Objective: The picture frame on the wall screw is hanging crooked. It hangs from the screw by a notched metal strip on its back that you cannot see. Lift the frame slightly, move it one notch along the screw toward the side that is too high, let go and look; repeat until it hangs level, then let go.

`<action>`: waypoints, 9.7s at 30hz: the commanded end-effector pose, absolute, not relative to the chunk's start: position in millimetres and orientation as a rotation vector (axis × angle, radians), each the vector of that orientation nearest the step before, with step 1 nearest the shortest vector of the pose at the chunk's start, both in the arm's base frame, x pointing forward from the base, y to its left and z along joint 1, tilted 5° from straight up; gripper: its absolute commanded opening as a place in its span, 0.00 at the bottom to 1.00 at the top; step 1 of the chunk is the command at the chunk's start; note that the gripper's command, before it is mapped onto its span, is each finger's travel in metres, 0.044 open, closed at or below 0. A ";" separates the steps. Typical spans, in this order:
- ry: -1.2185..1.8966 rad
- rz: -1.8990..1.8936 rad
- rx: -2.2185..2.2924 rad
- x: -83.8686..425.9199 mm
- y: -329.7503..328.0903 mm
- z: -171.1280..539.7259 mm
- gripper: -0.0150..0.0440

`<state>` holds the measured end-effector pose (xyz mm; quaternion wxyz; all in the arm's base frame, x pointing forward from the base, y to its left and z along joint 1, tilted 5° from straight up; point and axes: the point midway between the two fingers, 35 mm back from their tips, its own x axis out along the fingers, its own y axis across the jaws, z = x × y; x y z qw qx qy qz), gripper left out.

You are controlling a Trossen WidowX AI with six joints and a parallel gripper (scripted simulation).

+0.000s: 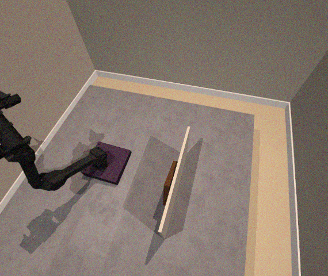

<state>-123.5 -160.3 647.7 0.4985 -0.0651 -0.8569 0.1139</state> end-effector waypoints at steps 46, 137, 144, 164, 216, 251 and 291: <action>0.081 0.115 1.149 194.4 22.2 224.0 0.69; 0.082 0.106 1.158 194.9 21.0 221.8 0.69; 0.081 0.110 1.155 200.0 21.5 221.5 0.69; 0.006 0.164 1.170 266.0 18.9 183.9 0.69; -0.001 0.169 1.170 364.0 31.9 193.7 0.69; -0.003 0.170 1.171 384.0 34.7 195.0 0.69; -0.003 0.170 1.171 384.0 35.1 196.1 0.25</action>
